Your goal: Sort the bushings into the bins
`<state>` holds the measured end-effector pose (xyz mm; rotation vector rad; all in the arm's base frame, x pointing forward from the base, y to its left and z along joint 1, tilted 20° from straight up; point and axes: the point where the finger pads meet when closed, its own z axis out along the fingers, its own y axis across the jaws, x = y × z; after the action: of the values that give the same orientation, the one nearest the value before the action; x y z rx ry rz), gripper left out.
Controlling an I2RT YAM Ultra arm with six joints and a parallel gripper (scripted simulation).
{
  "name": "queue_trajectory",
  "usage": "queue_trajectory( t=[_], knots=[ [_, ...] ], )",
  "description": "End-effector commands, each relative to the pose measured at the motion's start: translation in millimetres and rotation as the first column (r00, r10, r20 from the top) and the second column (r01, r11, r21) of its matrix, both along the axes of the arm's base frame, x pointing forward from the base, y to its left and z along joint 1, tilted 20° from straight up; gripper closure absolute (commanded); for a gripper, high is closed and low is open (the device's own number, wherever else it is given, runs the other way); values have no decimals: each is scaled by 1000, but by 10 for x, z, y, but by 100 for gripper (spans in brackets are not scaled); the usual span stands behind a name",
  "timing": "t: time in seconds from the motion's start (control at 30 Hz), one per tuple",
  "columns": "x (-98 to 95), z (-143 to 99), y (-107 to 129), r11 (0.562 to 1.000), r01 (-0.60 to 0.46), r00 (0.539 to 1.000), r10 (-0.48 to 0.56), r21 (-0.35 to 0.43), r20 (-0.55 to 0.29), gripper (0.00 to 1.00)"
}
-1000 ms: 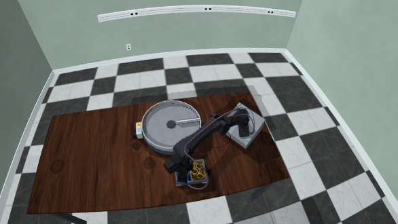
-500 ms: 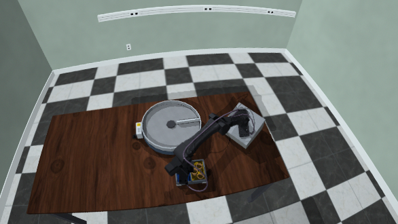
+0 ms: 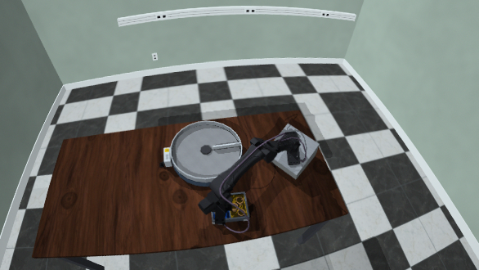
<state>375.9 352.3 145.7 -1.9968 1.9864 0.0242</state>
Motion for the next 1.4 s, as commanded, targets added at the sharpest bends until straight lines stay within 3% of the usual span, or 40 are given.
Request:
queue_trajectory(
  t=[0.0, 0.9, 1.07, 1.17, 1.37],
  knots=[
    [42, 306, 77, 998, -2, 998, -2, 62, 64, 100],
    [36, 301, 72, 998, -1, 998, -2, 59, 62, 100],
    [1, 130, 37, 999, 0, 999, -1, 33, 33, 100],
    [46, 244, 78, 998, -1, 998, -2, 57, 60, 100],
    [46, 244, 78, 998, -1, 998, -2, 57, 60, 100]
  ],
)
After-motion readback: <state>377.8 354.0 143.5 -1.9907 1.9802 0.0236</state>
